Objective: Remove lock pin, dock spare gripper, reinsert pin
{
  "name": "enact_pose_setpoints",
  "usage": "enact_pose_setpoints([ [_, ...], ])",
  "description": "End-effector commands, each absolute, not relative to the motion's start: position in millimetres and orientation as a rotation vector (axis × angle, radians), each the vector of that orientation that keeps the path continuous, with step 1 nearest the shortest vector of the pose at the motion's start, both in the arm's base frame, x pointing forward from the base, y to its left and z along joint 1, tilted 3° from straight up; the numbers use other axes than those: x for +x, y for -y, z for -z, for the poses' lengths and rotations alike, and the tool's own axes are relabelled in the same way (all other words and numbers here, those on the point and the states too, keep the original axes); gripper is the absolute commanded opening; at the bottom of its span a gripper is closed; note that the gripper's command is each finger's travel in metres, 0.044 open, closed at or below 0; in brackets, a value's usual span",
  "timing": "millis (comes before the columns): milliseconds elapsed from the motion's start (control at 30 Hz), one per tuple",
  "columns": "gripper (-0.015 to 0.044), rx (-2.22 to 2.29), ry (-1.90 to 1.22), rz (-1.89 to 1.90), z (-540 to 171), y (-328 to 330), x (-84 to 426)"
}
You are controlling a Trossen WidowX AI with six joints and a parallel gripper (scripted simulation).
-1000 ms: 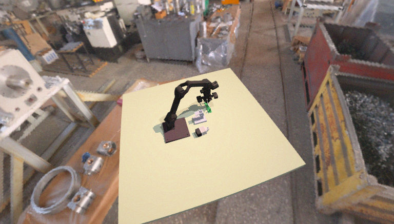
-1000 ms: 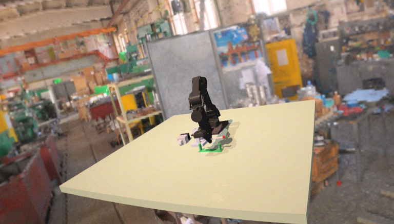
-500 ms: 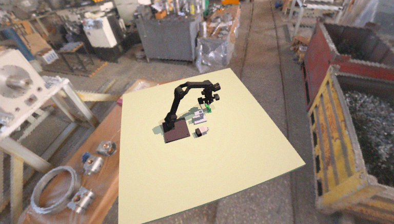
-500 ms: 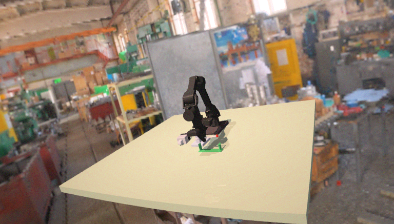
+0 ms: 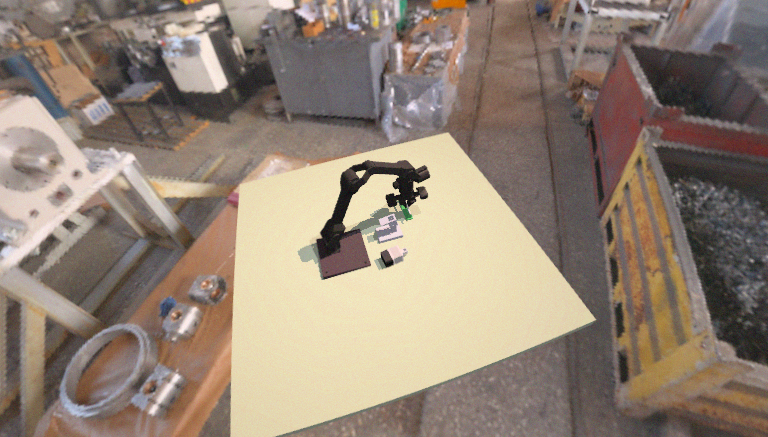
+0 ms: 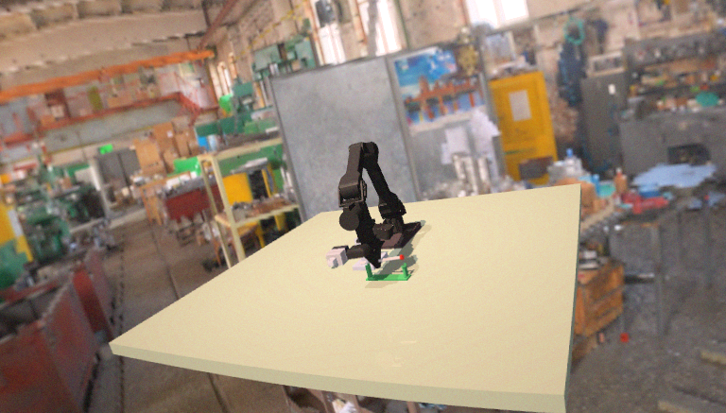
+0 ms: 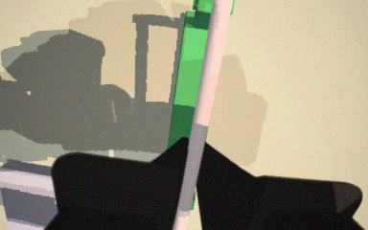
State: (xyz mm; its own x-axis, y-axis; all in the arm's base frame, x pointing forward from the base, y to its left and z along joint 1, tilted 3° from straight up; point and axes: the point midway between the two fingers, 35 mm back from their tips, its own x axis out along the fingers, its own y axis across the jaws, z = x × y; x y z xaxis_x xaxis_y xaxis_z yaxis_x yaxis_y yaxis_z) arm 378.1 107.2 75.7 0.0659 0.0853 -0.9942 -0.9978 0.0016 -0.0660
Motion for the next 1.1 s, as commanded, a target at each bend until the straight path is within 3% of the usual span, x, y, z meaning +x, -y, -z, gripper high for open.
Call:
enact_pose_setpoints([
  [0,0.0,-1.18,-1.097,-1.204,-69,-107,378],
  [1067,0.0,-1.183,-1.088,-1.198,-56,-106,378],
])
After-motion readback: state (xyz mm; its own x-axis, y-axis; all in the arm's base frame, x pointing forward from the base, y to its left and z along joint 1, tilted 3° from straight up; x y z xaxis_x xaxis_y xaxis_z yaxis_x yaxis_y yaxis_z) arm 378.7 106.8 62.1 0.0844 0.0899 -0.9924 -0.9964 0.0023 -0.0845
